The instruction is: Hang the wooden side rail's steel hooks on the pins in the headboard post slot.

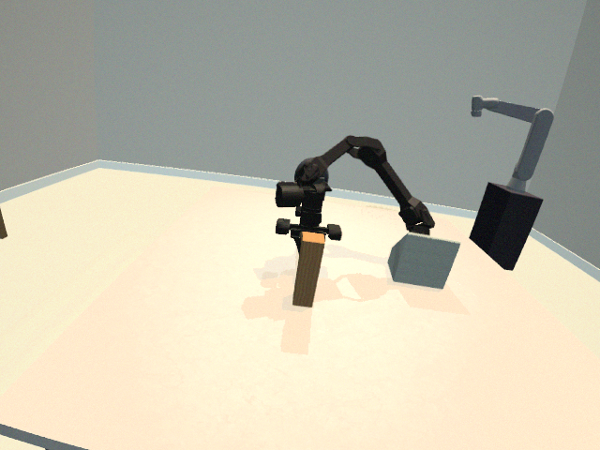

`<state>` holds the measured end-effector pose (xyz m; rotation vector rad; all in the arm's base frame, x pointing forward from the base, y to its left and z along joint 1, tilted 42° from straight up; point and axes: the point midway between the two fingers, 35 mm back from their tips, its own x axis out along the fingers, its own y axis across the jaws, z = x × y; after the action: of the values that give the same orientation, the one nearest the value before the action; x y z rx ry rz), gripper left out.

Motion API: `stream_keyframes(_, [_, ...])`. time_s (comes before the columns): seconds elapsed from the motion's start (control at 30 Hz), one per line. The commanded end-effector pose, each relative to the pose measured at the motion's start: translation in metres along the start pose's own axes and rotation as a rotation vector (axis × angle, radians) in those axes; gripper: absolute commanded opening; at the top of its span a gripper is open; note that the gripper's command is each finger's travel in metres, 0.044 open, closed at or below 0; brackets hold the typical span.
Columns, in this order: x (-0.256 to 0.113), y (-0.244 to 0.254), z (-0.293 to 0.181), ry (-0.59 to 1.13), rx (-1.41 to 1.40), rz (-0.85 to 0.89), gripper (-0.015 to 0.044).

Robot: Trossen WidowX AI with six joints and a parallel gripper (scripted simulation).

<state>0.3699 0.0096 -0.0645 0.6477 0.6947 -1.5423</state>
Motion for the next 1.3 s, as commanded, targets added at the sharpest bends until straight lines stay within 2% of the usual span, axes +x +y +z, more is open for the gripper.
stream_keyframes(0.0, [-0.0063, 0.0027, -0.0037, 0.002, -0.002, 0.016, 0.0000])
stream_keyframes(1.27, [-0.0039, 0.0007, -0.0078, 0.003, -0.002, 0.016, 0.0000])
